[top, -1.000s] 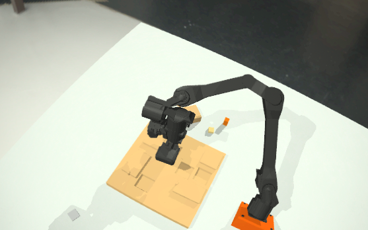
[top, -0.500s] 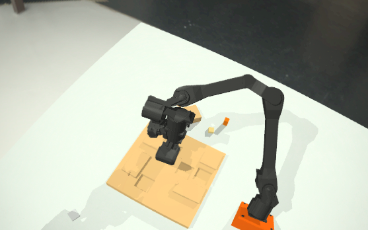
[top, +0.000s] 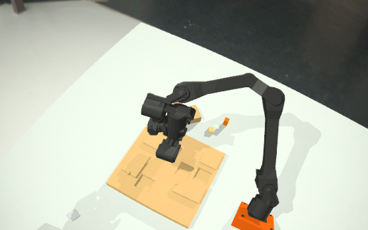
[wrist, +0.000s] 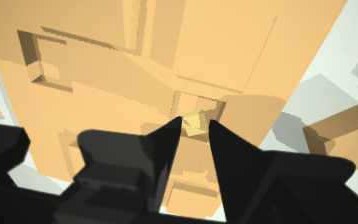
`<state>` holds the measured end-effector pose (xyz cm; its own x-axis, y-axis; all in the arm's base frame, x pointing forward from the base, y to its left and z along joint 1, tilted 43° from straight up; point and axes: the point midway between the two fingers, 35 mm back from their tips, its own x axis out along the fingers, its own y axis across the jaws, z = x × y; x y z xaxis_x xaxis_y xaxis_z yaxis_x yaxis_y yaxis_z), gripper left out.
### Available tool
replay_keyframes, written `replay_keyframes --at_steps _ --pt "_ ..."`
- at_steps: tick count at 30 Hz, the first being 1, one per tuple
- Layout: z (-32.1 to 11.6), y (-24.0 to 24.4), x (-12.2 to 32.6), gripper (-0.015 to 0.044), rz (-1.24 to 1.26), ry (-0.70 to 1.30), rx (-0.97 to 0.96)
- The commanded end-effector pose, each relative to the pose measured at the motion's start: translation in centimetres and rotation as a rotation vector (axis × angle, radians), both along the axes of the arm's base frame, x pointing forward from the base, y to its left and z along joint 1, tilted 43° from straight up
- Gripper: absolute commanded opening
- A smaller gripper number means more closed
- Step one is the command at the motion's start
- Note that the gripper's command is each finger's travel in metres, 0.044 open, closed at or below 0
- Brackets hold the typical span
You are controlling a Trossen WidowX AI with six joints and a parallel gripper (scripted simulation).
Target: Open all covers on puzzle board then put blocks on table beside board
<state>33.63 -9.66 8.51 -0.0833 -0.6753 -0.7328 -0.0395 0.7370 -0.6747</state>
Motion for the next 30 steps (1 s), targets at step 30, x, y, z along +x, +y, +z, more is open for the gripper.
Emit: replay_keyframes --at_steps 30 --pt "4.2 3.8 0.5 0.008 -0.001 -0.002 0.002"
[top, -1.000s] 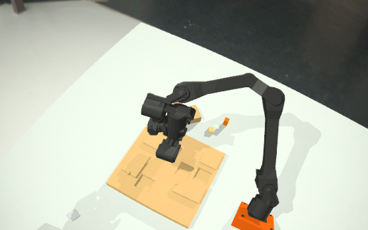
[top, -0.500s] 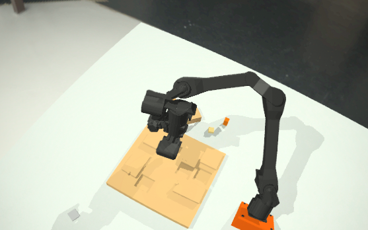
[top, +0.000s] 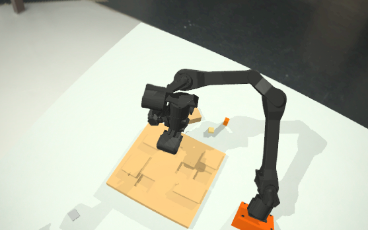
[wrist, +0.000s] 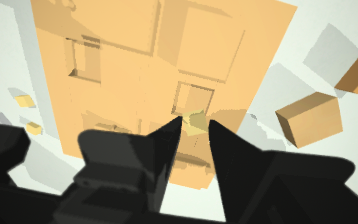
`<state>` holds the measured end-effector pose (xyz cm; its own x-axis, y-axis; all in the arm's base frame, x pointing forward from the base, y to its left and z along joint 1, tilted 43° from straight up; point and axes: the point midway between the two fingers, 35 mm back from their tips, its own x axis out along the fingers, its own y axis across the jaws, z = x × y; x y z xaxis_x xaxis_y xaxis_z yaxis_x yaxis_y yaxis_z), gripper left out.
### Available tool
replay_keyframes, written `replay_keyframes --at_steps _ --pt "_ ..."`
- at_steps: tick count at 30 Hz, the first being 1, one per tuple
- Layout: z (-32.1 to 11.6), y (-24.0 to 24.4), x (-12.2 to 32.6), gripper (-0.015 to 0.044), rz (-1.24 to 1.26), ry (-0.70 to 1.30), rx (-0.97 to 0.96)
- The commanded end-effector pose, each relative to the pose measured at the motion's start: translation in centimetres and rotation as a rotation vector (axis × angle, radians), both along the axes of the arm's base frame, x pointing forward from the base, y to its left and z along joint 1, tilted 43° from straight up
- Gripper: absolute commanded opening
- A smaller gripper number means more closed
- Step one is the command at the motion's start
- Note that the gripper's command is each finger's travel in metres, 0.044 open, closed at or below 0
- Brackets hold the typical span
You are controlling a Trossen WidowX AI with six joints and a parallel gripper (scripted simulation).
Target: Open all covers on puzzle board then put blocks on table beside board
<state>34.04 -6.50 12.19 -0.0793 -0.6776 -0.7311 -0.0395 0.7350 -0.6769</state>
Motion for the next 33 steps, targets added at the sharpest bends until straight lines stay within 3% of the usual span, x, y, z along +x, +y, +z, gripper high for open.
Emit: replay_keyframes --at_steps 1,9,33 --pt "0.7 0.9 0.1 0.008 -0.004 0.001 0.005" --pt "2.0 1.7 0.0 0.008 -0.004 0.001 0.005" --pt "7.6 -3.1 -5.8 0.008 -0.003 0.003 0.013"
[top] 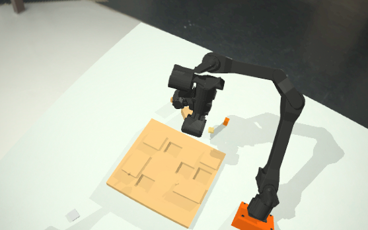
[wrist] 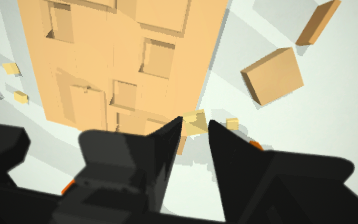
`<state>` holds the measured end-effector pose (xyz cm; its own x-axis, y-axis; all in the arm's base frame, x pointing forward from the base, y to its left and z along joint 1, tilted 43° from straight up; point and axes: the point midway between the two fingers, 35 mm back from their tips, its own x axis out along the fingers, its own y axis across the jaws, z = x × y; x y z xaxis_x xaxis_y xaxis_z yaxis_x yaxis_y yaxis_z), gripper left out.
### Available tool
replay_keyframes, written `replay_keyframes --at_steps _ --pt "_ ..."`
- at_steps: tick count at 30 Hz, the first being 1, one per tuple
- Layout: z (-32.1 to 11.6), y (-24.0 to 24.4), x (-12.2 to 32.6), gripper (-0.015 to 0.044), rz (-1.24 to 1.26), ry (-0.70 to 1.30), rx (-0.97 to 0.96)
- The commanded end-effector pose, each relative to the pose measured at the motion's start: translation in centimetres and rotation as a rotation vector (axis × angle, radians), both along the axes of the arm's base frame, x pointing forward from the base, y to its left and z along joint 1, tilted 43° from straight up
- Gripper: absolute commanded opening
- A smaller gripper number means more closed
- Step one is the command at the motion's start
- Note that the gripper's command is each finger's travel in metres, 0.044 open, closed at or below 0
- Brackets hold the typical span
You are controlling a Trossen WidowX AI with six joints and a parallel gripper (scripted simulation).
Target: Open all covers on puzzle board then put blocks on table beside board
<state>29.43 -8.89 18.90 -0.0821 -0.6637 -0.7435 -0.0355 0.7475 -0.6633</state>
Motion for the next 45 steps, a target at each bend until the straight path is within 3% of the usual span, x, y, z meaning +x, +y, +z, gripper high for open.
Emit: replay_keyframes --at_steps 1,29,45 --pt "1.0 -0.9 -1.4 0.008 0.002 0.003 -0.005" --pt "5.3 -4.6 -10.6 0.008 0.001 0.008 -0.018" --pt "4.1 -5.8 -10.6 0.008 -0.001 0.007 -0.013"
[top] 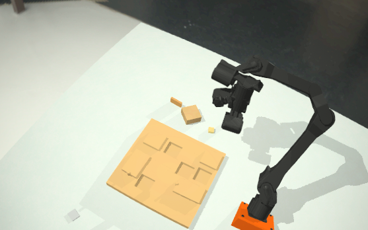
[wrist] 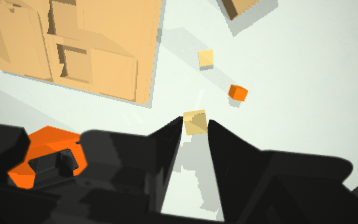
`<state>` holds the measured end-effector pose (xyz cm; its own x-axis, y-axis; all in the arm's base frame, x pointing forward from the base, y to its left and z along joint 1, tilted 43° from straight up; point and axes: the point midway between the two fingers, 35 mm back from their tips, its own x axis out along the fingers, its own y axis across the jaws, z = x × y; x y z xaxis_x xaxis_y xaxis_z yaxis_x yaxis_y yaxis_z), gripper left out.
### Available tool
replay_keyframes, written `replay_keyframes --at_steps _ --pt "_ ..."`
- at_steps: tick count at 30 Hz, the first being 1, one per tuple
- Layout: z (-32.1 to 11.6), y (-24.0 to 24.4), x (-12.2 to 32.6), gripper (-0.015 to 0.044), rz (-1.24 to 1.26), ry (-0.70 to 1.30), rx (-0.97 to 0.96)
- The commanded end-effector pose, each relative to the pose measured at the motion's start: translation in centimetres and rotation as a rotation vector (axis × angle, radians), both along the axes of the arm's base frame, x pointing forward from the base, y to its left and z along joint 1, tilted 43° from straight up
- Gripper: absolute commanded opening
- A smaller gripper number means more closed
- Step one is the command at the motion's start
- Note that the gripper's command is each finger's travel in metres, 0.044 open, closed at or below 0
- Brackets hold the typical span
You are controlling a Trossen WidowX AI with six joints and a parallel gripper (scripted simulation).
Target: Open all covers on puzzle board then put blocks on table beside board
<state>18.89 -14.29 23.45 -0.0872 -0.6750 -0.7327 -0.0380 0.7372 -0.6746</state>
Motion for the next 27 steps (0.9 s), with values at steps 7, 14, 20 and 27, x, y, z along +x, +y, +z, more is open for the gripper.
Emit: replay_keyframes --at_steps 7,14,20,27 --pt "-1.3 -1.1 0.0 0.008 0.0 0.0 0.005" --pt "-2.1 -1.9 0.0 0.008 0.0 0.0 0.007" --pt "-2.8 -2.5 -0.1 0.008 0.0 -0.001 0.007" --pt "-3.7 -3.3 -0.2 0.008 0.0 -0.001 0.006"
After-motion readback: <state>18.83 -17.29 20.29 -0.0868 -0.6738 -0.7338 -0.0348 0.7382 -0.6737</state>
